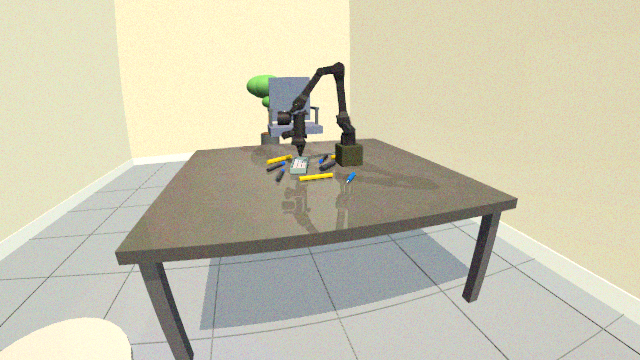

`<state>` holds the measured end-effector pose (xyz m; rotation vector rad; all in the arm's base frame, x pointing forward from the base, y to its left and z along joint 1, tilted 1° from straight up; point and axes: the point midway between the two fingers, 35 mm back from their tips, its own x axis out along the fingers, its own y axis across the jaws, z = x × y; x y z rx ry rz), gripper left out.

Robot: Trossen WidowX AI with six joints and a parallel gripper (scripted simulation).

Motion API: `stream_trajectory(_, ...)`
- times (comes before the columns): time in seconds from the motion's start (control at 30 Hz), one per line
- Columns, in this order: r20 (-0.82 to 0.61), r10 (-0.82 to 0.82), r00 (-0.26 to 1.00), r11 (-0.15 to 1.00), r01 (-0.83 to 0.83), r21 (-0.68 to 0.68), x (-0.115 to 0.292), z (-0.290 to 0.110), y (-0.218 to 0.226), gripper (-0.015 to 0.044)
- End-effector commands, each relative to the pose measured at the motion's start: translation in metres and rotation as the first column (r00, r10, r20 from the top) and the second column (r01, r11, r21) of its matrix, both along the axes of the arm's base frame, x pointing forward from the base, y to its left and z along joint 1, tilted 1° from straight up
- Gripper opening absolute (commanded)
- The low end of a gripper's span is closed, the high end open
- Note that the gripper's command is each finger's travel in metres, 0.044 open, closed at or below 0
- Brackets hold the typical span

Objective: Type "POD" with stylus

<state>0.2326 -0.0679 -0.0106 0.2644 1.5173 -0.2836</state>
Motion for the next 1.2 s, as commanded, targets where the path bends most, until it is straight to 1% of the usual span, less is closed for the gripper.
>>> stream_trajectory(0.0, 0.007, 0.01, 1.0, 1.0, -0.01, 0.0, -0.002, 0.001, -0.002, 0.0)
stream_trajectory(0.13, 0.007, 0.01, 1.0, 1.0, -0.01, 0.001, -0.003, 0.001, 0.0, 0.0)
stream_trajectory(0.27, 0.005, 0.01, 1.0, 1.0, -0.01, 0.004, -0.021, -0.001, 0.034, 0.0)
stream_trajectory(0.63, 0.005, 0.01, 1.0, 1.0, -0.01, 0.004, -0.023, -0.001, 0.035, 0.0)
stream_trajectory(0.73, 0.007, 0.014, 1.0, 1.0, -0.014, 0.005, -0.016, 0.0, 0.048, 0.0)
stream_trajectory(0.9, 0.008, 0.013, 1.0, 1.0, -0.013, 0.01, 0.002, 0.0, 0.097, 0.0)
stream_trajectory(0.97, 0.007, 0.01, 1.0, 1.0, -0.01, 0.011, 0.004, 0.0, 0.11, 0.0)
stream_trajectory(1.17, 0.007, 0.01, 1.0, 1.0, -0.01, 0.011, 0.004, 0.0, 0.112, 0.0)
